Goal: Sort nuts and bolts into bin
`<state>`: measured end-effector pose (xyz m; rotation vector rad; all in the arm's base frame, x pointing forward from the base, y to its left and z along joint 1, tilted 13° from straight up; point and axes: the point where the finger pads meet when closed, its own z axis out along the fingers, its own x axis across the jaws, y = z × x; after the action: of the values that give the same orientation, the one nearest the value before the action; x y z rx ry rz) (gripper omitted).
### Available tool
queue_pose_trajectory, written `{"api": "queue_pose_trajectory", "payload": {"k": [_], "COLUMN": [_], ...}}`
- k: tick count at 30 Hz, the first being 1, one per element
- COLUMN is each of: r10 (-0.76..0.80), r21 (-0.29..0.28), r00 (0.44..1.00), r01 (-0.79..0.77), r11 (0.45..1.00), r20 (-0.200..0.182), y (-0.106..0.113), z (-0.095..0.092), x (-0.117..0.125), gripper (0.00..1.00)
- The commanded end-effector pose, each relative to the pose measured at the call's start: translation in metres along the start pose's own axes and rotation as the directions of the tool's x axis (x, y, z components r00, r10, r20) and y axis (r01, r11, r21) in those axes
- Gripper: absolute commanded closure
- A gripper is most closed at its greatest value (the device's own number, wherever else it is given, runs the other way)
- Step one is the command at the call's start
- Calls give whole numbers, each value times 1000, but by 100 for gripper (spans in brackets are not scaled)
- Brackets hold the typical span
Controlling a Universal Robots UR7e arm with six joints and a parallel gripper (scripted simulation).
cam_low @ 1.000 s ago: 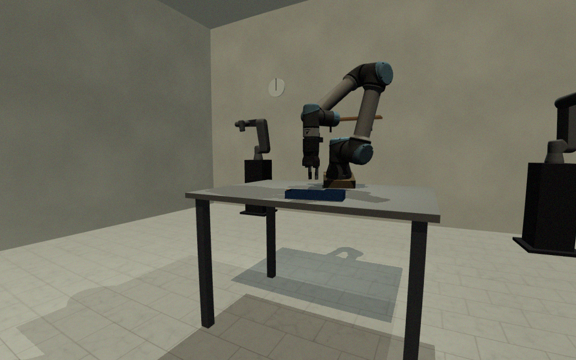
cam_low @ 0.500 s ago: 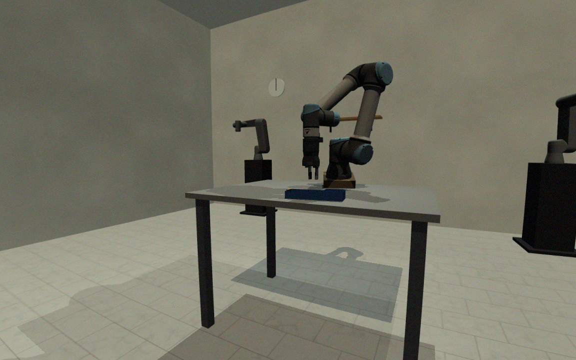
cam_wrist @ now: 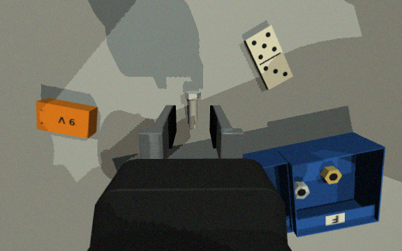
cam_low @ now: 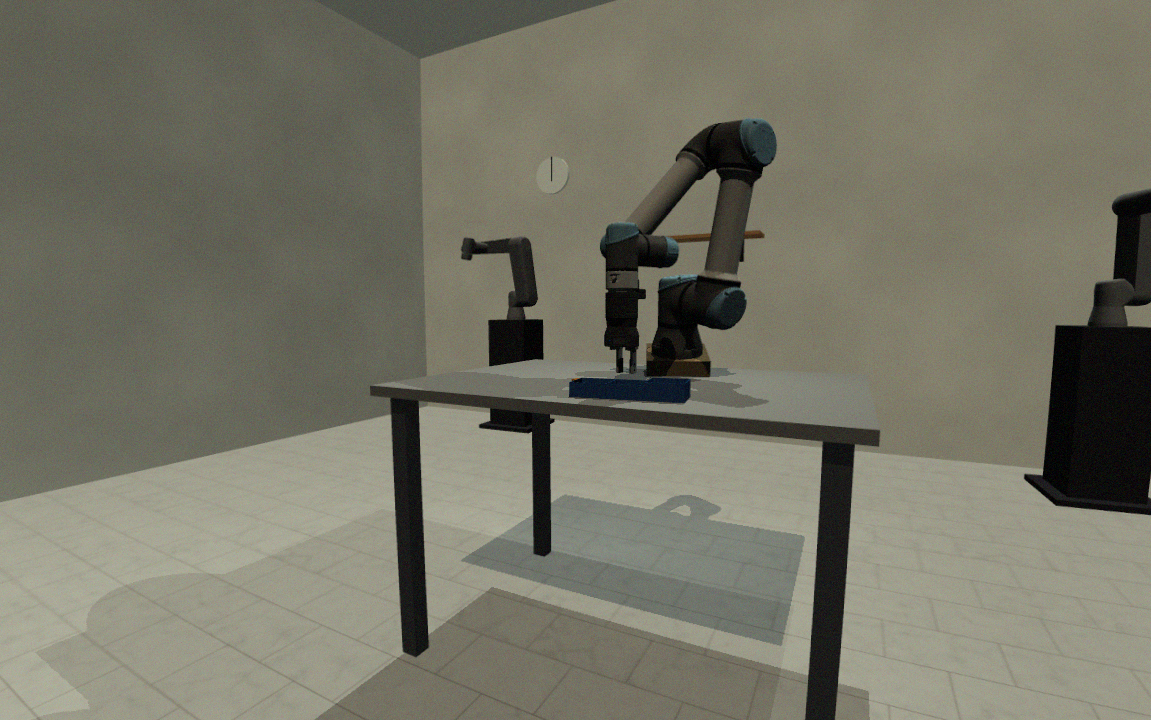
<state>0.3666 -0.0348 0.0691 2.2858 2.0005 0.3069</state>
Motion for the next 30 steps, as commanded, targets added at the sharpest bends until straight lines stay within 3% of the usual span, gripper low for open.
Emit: {"api": "queue_pose_trajectory", "payload": {"k": [1, 5, 30], "r10": [0, 0, 0], "r21": [-3, -3, -2], "r00": [1000, 1000, 1000], "r01": [0, 0, 0], "r11": [1000, 1000, 1000], "r20": [2, 2, 1], "y": [2, 2, 2], "z": [13, 26, 39], "x": [-1, -1, -1], "gripper": [38, 38, 38]}}
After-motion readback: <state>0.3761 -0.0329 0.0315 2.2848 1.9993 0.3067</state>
